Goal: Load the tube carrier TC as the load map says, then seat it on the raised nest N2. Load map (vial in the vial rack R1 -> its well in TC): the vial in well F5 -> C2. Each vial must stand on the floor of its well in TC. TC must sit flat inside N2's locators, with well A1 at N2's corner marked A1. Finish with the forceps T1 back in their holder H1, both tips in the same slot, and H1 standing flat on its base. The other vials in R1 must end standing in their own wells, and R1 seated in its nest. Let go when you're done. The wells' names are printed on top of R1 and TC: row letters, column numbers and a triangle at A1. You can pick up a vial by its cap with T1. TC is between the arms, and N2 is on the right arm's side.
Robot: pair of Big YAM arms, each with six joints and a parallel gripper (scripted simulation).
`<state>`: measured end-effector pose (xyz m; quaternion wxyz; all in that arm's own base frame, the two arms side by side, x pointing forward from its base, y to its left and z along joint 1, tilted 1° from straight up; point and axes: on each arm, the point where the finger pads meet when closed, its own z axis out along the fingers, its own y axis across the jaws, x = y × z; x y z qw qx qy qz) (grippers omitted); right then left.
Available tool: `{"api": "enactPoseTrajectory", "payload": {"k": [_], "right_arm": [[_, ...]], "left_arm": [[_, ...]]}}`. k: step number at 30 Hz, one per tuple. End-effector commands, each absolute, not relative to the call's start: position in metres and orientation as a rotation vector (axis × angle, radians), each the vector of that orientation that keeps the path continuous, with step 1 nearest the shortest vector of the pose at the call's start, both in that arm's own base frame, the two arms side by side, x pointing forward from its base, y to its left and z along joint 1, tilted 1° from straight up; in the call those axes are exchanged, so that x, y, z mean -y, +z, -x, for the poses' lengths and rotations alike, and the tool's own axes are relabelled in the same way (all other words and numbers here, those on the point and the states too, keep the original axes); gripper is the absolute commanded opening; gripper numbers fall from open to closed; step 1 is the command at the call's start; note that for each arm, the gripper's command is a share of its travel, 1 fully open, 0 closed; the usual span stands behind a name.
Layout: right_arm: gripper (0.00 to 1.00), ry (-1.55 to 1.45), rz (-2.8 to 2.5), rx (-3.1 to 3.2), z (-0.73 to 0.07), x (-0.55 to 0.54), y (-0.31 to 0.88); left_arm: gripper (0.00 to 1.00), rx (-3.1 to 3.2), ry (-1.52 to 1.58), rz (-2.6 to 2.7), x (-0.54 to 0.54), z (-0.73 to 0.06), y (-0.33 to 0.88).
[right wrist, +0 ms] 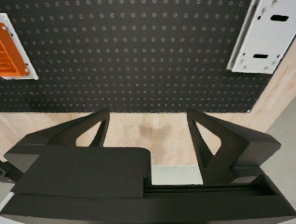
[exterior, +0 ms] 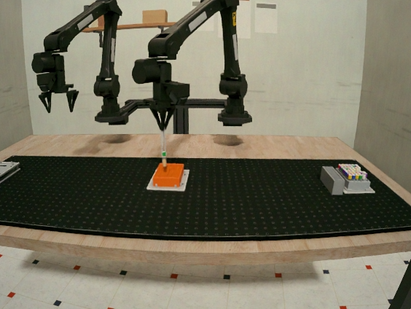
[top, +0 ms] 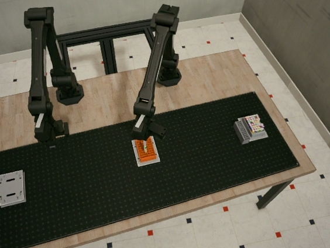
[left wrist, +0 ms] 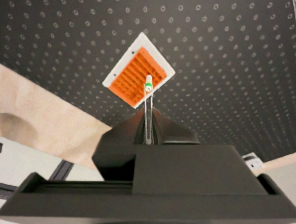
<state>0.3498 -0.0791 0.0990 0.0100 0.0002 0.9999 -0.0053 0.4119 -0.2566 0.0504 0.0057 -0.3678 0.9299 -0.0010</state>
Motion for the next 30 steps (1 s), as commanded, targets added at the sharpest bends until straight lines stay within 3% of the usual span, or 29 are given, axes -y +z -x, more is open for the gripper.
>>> {"api": "enactPoseTrajectory", "payload": {"k": [1,30], "right_arm": [[1.00,-0.010,0.012,-3.135,-0.350,0.079,0.099],[1.00,-0.010,0.012,-3.135,-0.350,0.079,0.099]], "left_arm": [[0.09,-2.888,-0.055,1.135,0.265,-0.412,0.068],[0.09,-2.882,-0.081,1.132,0.271,-0.419,0.080]]}}
